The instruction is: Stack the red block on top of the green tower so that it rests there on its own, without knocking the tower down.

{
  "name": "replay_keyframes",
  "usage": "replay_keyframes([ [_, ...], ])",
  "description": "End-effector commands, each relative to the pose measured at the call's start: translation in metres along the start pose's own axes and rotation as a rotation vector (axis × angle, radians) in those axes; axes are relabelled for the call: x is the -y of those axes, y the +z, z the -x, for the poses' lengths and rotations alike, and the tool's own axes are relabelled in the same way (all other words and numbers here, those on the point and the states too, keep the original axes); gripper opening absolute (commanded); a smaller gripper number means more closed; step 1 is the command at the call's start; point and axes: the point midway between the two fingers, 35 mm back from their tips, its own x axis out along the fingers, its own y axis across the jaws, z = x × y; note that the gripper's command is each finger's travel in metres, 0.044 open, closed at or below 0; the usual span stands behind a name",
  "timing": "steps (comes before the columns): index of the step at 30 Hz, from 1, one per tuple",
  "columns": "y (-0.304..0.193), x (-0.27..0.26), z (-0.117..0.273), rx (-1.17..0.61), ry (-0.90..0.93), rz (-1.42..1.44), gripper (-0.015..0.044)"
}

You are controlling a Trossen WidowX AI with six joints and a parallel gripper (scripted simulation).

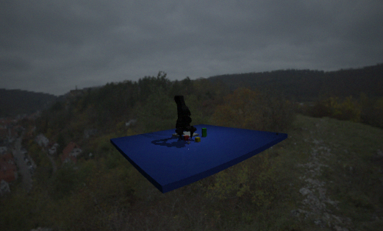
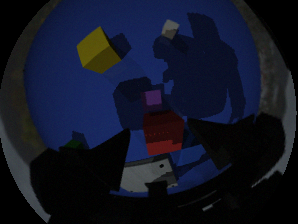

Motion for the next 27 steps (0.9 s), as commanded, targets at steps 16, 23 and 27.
replay_keyframes([
  [16, 0.001, 0.000, 0.000, 0.005, 0.001, -0.003, 0.0138],
  [23, 0.001, 0.000, 0.024, 0.005, 0.001, -0.003, 0.0000],
  [27, 0.001, 0.000, 0.041, 0.005, 0.001, -0.003, 0.0000],
])
